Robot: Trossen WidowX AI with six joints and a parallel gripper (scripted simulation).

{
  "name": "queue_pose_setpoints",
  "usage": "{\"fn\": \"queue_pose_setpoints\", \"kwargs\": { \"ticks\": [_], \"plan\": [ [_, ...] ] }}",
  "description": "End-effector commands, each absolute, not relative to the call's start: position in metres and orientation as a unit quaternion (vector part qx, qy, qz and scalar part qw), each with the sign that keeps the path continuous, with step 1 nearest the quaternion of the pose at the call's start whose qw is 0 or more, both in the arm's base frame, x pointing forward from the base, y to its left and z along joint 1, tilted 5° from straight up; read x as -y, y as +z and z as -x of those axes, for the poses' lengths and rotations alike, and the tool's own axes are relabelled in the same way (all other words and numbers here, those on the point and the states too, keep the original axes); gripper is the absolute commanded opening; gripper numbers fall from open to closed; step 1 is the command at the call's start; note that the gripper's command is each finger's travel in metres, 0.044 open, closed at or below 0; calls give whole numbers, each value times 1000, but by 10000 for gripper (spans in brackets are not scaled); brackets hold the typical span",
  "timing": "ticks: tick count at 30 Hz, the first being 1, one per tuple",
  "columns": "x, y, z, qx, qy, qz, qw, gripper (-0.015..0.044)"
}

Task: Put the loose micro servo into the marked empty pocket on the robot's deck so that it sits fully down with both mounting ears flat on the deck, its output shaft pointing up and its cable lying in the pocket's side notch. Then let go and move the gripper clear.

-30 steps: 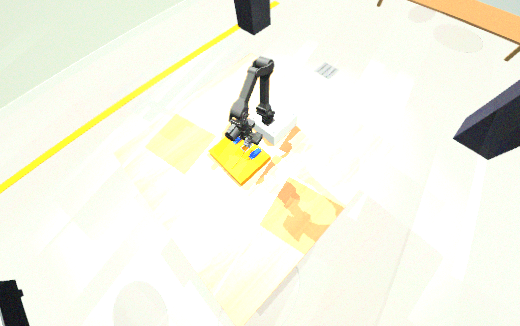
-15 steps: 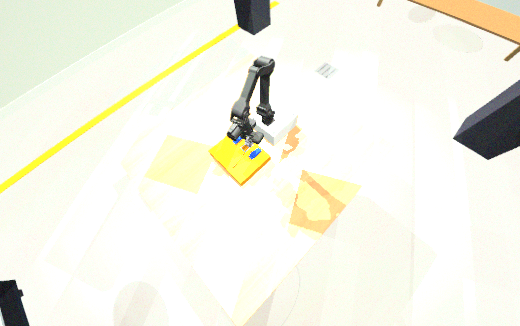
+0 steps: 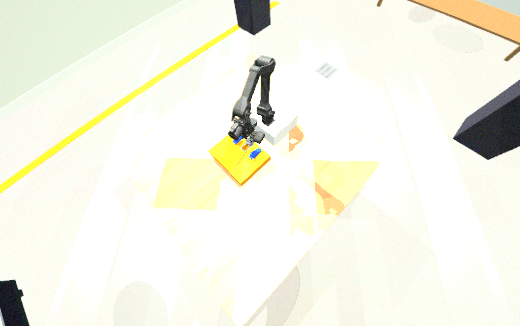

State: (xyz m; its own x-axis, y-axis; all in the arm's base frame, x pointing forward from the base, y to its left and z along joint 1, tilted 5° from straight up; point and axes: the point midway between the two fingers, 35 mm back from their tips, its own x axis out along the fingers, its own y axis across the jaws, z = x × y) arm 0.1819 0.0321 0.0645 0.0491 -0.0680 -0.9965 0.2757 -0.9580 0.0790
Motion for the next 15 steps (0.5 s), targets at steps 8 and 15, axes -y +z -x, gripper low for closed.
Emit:
{"fn": "queue_pose_setpoints", "kwargs": {
  "ticks": [8,15],
  "plan": [
    [-33,66,-177,-70,-682,-717,125,0],
    [-33,66,-174,-70,-682,-717,125,0]
  ]
}}
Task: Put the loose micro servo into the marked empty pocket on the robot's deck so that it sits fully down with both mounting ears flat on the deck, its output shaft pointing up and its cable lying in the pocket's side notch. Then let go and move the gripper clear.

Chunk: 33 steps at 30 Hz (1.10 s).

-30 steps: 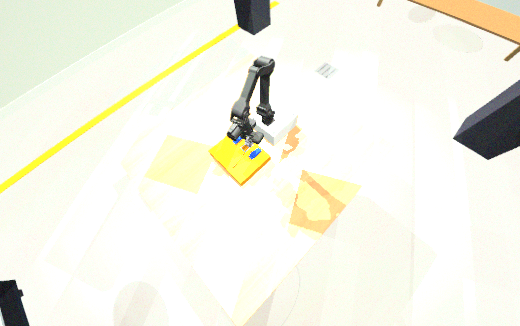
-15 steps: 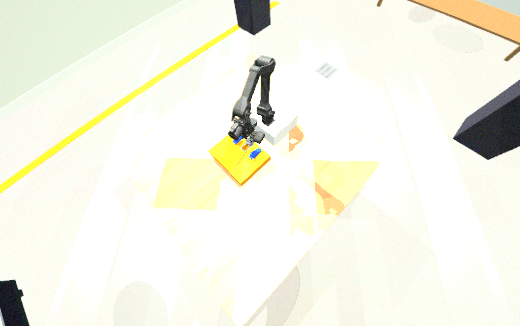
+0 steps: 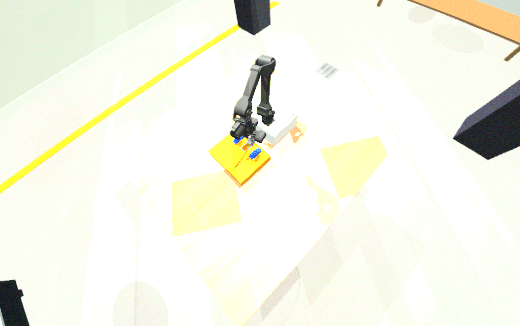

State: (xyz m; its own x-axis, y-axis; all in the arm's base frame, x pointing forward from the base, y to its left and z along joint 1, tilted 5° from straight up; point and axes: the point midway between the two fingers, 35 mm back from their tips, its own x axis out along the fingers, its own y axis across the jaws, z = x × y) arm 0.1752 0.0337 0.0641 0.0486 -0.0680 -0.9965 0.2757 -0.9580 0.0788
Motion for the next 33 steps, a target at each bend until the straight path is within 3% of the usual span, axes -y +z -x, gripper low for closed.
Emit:
{"fn": "queue_pose_setpoints", "kwargs": {
  "ticks": [1,33],
  "plan": [
    [-34,66,-174,-70,-682,-717,125,0],
    [-34,65,-160,-73,-682,-717,124,0]
  ]
}}
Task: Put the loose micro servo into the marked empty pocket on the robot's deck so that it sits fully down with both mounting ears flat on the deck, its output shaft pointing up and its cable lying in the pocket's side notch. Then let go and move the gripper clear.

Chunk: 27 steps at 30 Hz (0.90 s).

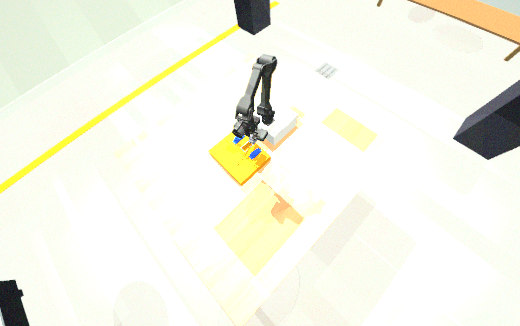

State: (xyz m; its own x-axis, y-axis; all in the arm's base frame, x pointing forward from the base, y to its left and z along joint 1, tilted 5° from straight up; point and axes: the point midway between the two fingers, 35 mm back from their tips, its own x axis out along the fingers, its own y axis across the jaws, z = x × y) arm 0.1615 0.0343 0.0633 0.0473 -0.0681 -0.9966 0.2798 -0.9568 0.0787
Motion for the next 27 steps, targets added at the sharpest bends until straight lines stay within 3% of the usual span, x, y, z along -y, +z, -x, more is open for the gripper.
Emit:
{"fn": "queue_pose_setpoints", "kwargs": {
  "ticks": [1,27],
  "plan": [
    [-34,65,-160,-73,-682,-717,124,0],
    [-31,65,-150,-73,-683,-716,125,0]
  ]
}}
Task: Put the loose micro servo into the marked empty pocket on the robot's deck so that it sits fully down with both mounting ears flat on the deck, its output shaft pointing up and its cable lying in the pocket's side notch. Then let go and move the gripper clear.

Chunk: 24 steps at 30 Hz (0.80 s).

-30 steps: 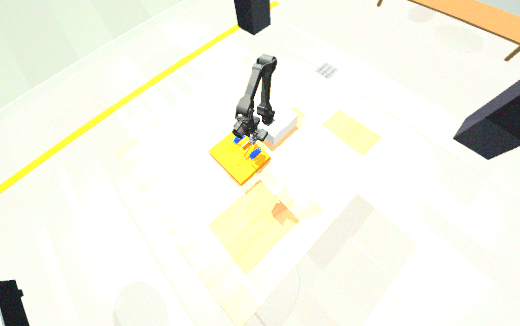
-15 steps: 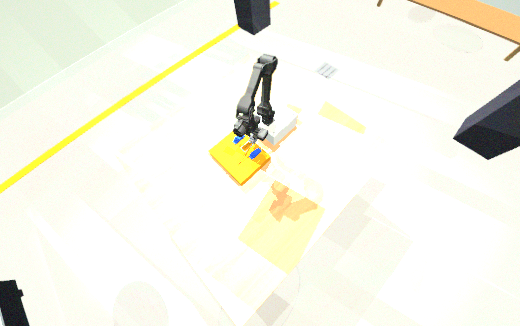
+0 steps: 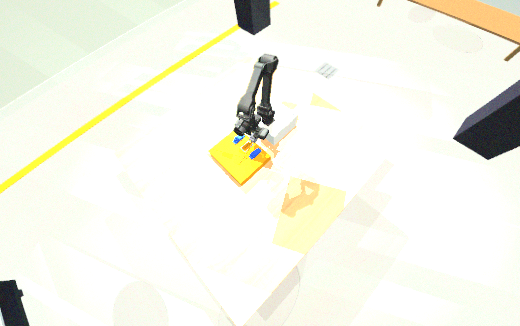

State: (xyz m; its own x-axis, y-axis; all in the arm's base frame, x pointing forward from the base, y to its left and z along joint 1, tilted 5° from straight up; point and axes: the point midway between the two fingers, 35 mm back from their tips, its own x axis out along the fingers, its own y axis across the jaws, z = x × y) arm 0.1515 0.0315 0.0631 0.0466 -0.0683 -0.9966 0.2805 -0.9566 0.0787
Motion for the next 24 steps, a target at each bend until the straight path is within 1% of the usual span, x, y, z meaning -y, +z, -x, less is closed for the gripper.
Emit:
{"fn": "queue_pose_setpoints", "kwargs": {
  "ticks": [1,24],
  "plan": [
    [-31,65,-150,-74,-683,-716,125,0],
    [-29,64,-142,-74,-683,-716,125,0]
  ]
}}
